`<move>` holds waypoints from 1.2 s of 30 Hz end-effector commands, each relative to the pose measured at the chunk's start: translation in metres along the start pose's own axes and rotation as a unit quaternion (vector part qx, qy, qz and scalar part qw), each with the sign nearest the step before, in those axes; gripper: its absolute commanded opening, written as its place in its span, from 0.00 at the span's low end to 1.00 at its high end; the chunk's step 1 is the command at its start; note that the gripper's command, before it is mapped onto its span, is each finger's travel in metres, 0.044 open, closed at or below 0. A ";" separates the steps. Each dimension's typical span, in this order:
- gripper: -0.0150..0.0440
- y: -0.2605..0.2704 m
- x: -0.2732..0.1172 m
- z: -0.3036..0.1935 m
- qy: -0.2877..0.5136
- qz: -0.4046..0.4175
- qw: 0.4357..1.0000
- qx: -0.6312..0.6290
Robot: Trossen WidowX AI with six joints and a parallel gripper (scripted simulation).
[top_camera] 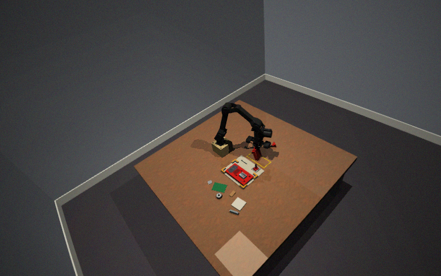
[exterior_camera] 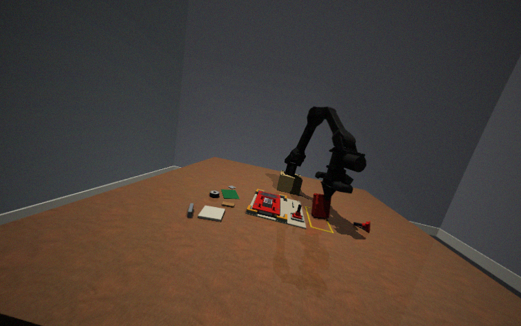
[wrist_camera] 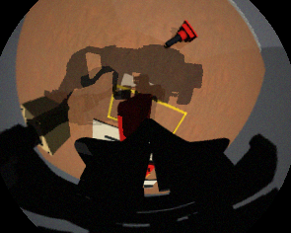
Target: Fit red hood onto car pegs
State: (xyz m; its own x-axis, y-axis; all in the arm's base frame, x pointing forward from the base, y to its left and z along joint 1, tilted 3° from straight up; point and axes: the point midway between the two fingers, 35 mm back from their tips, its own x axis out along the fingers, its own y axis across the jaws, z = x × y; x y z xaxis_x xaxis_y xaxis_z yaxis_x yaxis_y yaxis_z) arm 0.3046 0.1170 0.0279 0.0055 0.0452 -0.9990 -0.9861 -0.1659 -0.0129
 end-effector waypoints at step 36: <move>0.25 0.011 -0.080 -0.001 -0.002 0.001 1.000 0.003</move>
State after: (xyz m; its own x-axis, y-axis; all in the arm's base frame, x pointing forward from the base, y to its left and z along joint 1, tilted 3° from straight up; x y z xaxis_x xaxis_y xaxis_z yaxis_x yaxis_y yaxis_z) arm 0.2964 0.1122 0.1027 0.0205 0.0507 -0.9985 -0.9874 -0.1556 -0.0281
